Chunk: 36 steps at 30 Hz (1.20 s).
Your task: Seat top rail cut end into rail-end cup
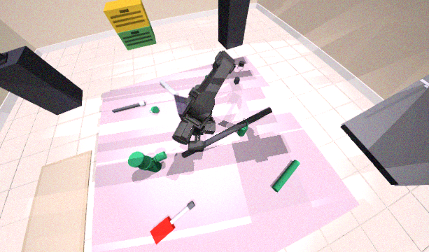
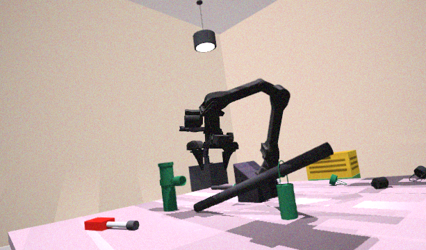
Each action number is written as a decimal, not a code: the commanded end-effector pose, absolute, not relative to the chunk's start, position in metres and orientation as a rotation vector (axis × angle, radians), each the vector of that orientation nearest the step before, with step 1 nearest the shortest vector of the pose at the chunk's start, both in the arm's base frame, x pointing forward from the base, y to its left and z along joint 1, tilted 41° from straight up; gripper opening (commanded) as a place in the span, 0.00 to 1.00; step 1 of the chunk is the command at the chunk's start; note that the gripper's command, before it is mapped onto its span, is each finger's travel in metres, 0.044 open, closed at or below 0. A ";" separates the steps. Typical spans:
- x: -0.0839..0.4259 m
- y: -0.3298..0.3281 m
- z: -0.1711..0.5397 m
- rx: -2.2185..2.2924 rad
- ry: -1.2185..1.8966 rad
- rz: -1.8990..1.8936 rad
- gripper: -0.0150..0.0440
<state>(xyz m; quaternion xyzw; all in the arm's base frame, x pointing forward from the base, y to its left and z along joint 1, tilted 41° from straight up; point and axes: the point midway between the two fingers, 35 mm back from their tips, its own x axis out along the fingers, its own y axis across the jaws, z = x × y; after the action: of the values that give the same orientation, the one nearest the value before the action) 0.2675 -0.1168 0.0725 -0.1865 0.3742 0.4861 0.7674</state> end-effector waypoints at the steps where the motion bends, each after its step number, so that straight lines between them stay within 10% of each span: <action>1: 0.270 -0.101 0.066 -0.673 0.667 1.309 1.00; 36: 0.279 -0.064 0.020 -0.673 0.665 1.309 1.00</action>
<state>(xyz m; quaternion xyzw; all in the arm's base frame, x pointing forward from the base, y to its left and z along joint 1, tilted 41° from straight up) 0.2787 -0.0679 0.0238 -0.3045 0.2980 0.5851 0.6900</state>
